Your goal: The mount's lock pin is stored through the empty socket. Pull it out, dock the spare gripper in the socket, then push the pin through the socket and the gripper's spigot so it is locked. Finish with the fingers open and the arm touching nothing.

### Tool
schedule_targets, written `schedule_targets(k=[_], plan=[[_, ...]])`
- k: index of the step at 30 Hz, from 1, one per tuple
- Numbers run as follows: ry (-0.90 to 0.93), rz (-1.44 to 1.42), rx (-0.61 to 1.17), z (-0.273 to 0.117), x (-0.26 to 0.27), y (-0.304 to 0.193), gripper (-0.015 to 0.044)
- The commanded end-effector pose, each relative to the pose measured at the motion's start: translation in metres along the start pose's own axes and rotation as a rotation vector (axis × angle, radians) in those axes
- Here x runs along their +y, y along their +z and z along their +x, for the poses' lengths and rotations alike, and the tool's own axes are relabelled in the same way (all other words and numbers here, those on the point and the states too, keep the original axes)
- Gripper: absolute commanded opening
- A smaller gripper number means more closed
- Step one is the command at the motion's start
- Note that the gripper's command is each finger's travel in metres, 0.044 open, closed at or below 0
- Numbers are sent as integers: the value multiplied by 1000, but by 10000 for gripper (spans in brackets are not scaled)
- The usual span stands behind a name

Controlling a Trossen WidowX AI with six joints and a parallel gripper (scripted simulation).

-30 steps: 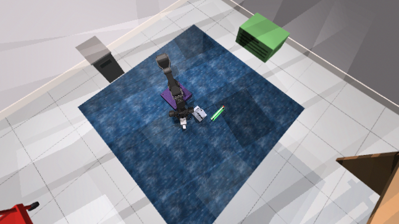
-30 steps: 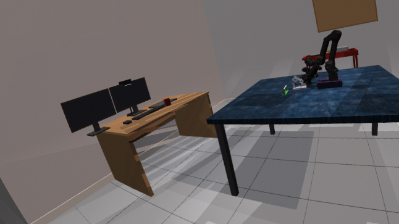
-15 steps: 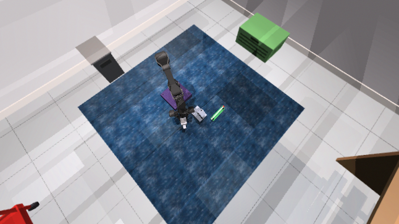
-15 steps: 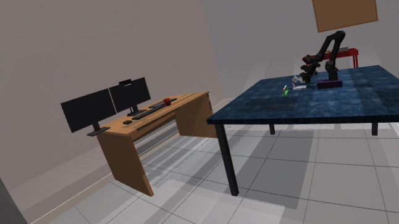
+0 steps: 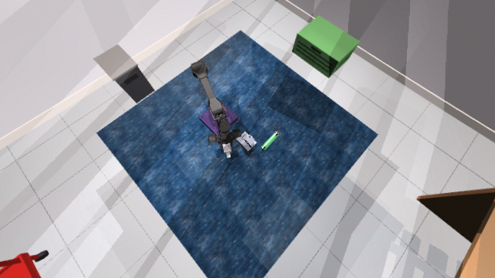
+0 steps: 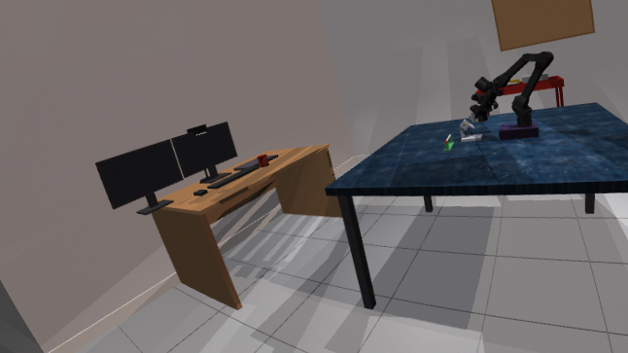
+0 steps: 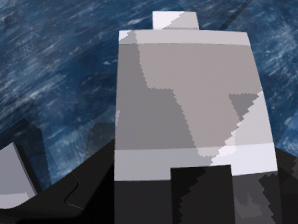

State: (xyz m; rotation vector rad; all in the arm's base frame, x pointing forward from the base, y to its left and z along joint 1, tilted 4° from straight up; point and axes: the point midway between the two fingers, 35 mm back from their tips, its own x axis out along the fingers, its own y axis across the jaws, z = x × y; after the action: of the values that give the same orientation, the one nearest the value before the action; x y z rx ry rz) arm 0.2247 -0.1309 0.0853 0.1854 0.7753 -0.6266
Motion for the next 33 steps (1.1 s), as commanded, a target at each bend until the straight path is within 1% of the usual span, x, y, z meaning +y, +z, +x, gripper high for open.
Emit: schedule_targets(k=[1,7,22,23,33], plan=[[2,10,-36,-21,-1,19,0],[2,10,-35,-38,-3,25,0],[2,10,-35,-38,-3,25,0],[3,0,-8,-34,-2,18,0],[12,-12,12,-35,1,18,0]])
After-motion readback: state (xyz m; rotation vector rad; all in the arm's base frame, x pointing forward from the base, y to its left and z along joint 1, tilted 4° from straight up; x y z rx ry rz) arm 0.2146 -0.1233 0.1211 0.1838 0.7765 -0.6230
